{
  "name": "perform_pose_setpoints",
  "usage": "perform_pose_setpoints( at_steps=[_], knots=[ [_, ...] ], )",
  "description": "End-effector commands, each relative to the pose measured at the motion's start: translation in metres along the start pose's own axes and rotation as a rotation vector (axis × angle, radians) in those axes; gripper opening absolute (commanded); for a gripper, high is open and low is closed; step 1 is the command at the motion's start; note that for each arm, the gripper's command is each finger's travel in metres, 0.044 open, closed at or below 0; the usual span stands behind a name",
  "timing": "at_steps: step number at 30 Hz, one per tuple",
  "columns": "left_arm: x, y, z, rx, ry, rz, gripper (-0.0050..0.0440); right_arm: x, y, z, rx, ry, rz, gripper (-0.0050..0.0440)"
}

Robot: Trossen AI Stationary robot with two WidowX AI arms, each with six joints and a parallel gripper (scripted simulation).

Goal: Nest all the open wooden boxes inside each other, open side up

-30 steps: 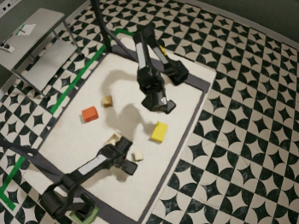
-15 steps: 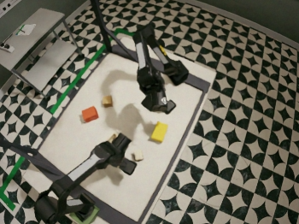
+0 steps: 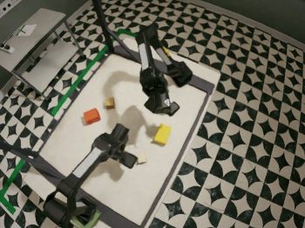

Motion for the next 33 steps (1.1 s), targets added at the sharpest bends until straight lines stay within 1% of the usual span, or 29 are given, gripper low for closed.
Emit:
perform_pose_setpoints(
  at_steps=[1, 14, 20, 22, 25, 30, 32, 33],
  knots=[
    [0.003, -0.002, 0.000, -0.010, -0.011, -0.004, 0.0400, 0.010, 0.008, -0.015, -0.003, -0.009, 0.007, 0.0254],
    [0.003, -0.002, 0.000, -0.010, -0.011, -0.004, 0.0400, 0.030, 0.043, -0.052, -0.012, -0.011, 0.008, 0.0254],
    [0.003, -0.002, 0.000, -0.010, -0.011, -0.004, 0.0400, 0.033, 0.049, -0.057, -0.016, -0.011, 0.009, 0.0254],
    [0.002, -0.002, 0.002, -0.003, -0.015, -0.001, 0.0400, 0.035, 0.048, -0.054, -0.015, -0.015, 0.007, 0.0254],
    [0.001, -0.001, 0.004, 0.030, -0.065, -0.022, 0.0400, 0.035, 0.048, -0.054, -0.015, -0.015, 0.007, 0.0254],
    [-0.003, -0.001, 0.012, 0.140, -0.233, -0.065, 0.0400, 0.035, 0.048, -0.054, -0.015, -0.015, 0.007, 0.0254],
    [-0.003, -0.001, 0.014, 0.162, -0.277, -0.073, 0.0400, 0.035, 0.048, -0.054, -0.015, -0.015, 0.007, 0.0254],
    [-0.003, -0.001, 0.014, 0.162, -0.277, -0.073, 0.0400, 0.035, 0.048, -0.054, -0.015, -0.015, 0.007, 0.0254]
  ],
)
Point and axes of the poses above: on each arm, the point midway between the two fingers, 35 mm back from their tips, its own x axis back along the fingers, its own y axis across the jaws, z = x × y, the point moved 10 cm from there along x, back along the fingers, and after that the axes turned 12 degrees about x, right-handed, at the moved point
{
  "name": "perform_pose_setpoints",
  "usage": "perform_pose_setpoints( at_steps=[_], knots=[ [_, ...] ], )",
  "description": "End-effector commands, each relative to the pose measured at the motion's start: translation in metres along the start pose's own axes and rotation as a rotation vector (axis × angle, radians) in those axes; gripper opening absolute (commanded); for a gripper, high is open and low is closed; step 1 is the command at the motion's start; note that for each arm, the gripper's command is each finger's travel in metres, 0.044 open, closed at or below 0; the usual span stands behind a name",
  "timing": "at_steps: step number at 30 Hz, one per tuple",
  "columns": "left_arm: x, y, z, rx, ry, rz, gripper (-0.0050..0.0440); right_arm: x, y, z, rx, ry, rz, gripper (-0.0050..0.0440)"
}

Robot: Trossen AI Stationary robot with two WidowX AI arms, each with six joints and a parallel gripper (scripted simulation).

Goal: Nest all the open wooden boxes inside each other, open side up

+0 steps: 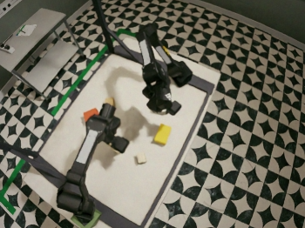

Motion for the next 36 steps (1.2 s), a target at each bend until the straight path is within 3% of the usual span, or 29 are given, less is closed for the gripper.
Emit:
perform_pose_setpoints(
  at_steps=[1, 16, 36],
  knots=[
    [0.000, -0.003, 0.006, 0.054, -0.101, -0.031, 0.0400, 0.007, 0.000, -0.002, -0.004, -0.022, -0.001, 0.0254],
    [0.000, -0.003, 0.019, 0.191, -0.439, -0.031, 0.0400, 0.007, 0.000, -0.002, -0.004, -0.022, -0.001, 0.0254],
    [0.001, -0.008, 0.035, 0.242, -0.745, 0.064, 0.0400, 0.007, 0.000, -0.002, -0.004, -0.022, -0.001, 0.0254]
  ],
)
Point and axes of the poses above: on each arm, the point midway between the two fingers, 35 mm back from their tips, its own x axis back along the fingers, its own y axis across the jaws, z = x × y, the point moved 10 cm from there along x, back along the fingers, and after that the axes turned 12 degrees about x, right-handed, at the moved point
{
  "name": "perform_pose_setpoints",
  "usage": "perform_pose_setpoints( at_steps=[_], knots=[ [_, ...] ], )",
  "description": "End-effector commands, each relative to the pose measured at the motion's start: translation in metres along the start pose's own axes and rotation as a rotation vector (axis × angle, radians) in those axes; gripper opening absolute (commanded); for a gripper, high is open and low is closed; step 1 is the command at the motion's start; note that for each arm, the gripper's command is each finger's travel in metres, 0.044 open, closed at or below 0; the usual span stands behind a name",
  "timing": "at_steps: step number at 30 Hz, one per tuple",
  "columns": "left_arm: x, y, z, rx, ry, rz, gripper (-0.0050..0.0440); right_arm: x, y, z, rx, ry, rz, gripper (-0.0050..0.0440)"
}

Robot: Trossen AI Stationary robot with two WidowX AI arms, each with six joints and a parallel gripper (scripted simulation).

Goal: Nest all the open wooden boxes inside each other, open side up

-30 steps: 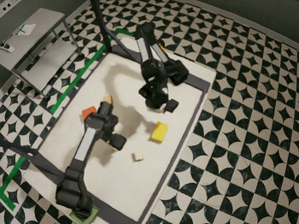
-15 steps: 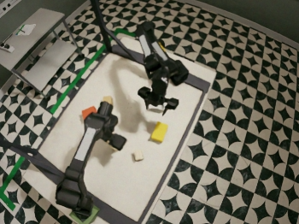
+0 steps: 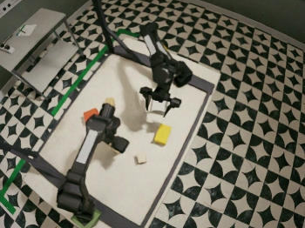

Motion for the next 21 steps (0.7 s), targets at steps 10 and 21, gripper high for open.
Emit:
perform_pose_setpoints(
  at_steps=[10, 21],
  knots=[
    [0.010, -0.003, 0.018, 0.056, -0.186, 0.123, 0.0400, 0.007, 0.000, -0.002, -0.004, -0.023, -0.001, 0.0254],
    [0.017, -0.005, 0.033, 0.071, -0.256, 0.218, 0.0400, 0.007, 0.000, -0.002, -0.004, -0.023, -0.001, 0.0254]
  ],
)
Point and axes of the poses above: on each arm, the point midway between the two fingers, 35 mm back from their tips, its own x axis back along the fingers, its own y axis across the jaws, z = x × y, the point moved 10 cm from there along x, back along the fingers, and after that the axes turned 12 degrees about x, right-handed, at the moved point
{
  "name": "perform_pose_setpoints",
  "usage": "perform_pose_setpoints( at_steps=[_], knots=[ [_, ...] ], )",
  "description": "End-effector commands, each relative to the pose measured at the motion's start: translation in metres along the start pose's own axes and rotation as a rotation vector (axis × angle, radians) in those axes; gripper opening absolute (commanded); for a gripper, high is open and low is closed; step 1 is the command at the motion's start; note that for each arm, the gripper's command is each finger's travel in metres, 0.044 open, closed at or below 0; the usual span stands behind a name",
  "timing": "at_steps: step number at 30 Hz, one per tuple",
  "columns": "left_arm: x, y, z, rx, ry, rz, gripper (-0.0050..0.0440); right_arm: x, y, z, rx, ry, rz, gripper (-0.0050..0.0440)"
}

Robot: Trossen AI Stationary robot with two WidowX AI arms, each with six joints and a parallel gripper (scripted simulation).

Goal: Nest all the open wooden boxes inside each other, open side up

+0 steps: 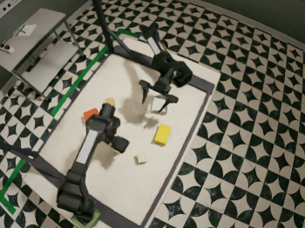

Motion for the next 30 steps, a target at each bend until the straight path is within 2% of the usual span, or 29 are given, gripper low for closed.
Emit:
perform_pose_setpoints(
  at_steps=[1, 16, 30],
  knots=[
    [0.006, 0.000, 0.009, 0.018, -0.043, 0.059, 0.0400, 0.007, 0.000, -0.002, -0.004, -0.023, -0.001, 0.0254],
    [0.016, -0.002, 0.028, 0.027, -0.077, 0.165, 0.0400, 0.007, 0.000, -0.002, -0.004, -0.023, -0.001, 0.0254],
    [0.021, -0.004, 0.040, 0.001, -0.086, 0.224, 0.0400, 0.007, 0.000, -0.002, -0.004, -0.023, -0.001, 0.0254]
  ],
)
Point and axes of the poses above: on each arm, the point midway between the two fingers, 35 mm back from their tips, its own x axis back along the fingers, its own y axis across the jaws, z = x × y, the point moved 10 cm from there along x, back along the fingers, and after that the axes turned 12 degrees about x, right-handed, at the moved point
